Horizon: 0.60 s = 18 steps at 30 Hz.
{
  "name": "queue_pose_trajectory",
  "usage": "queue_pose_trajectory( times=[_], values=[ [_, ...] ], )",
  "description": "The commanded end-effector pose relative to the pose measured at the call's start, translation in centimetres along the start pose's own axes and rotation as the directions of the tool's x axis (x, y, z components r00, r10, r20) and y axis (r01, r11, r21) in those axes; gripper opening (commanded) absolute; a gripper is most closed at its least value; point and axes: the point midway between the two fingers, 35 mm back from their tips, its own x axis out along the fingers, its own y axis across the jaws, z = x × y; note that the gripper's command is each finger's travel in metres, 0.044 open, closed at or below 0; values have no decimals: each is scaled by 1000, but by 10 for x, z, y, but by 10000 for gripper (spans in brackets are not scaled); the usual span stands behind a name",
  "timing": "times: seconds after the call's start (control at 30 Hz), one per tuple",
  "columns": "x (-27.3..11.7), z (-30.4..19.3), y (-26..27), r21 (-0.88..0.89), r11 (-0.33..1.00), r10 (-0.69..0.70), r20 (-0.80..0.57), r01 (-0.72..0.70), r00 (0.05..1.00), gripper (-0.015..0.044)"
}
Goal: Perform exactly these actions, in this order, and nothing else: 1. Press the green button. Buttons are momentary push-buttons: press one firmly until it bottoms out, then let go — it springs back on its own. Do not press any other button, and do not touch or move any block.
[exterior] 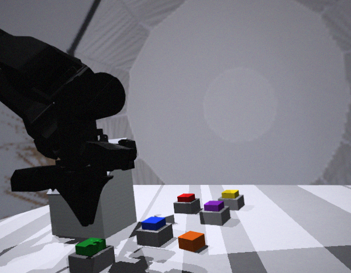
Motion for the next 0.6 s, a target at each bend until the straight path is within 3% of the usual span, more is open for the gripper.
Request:
queue_pose_trajectory(
  times=[0.0, 0.57],
  values=[
    [1, 0, 1, -5, 1000, 5, -1, -5, 1000, 20],
    [25, 1, 2, -4, 1000, 6, -2, -6, 1000, 20]
  ],
)
